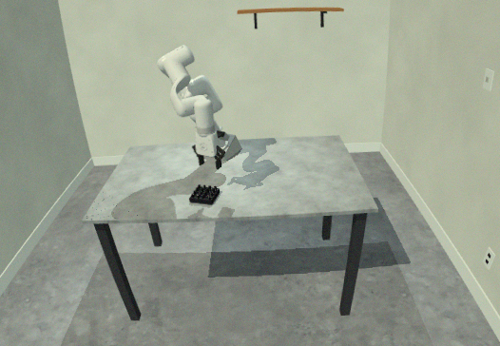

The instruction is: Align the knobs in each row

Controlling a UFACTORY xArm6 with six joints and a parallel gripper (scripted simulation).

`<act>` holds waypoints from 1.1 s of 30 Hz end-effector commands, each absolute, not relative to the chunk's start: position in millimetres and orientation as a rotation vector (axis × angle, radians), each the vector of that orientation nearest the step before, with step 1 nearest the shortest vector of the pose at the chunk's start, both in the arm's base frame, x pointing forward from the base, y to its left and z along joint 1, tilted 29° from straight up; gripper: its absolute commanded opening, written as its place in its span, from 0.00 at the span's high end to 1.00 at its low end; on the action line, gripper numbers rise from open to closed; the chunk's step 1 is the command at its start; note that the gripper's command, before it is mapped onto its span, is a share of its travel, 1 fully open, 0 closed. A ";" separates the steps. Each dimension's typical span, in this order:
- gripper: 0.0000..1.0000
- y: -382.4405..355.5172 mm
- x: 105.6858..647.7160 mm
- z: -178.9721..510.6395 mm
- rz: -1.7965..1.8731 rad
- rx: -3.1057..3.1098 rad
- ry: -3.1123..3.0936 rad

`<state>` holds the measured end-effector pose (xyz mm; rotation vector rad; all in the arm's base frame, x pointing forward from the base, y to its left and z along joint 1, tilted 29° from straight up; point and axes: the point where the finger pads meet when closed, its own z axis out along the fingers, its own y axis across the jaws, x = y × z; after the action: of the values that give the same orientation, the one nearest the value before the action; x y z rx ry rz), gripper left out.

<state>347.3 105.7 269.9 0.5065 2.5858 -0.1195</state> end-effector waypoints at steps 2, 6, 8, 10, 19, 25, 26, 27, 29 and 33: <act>0.00 108.6 337.3 286.0 -0.127 0.508 2.588; 0.00 110.8 331.9 296.4 -0.127 0.508 2.588; 0.00 111.1 331.1 298.1 -0.127 0.508 2.588; 0.00 111.2 330.9 298.4 -0.127 0.508 2.588; 0.00 111.2 330.9 298.4 -0.127 0.508 2.588; 0.00 111.2 330.9 298.4 -0.127 0.508 2.588; 0.00 111.2 330.9 298.4 -0.127 0.508 2.588; 0.00 111.2 330.9 298.4 -0.127 0.508 2.588; 0.00 111.2 330.9 298.4 -0.127 0.508 2.588; 0.00 111.2 330.9 298.4 -0.127 0.508 2.588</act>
<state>330.5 110.7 296.9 0.5086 2.5903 -0.1305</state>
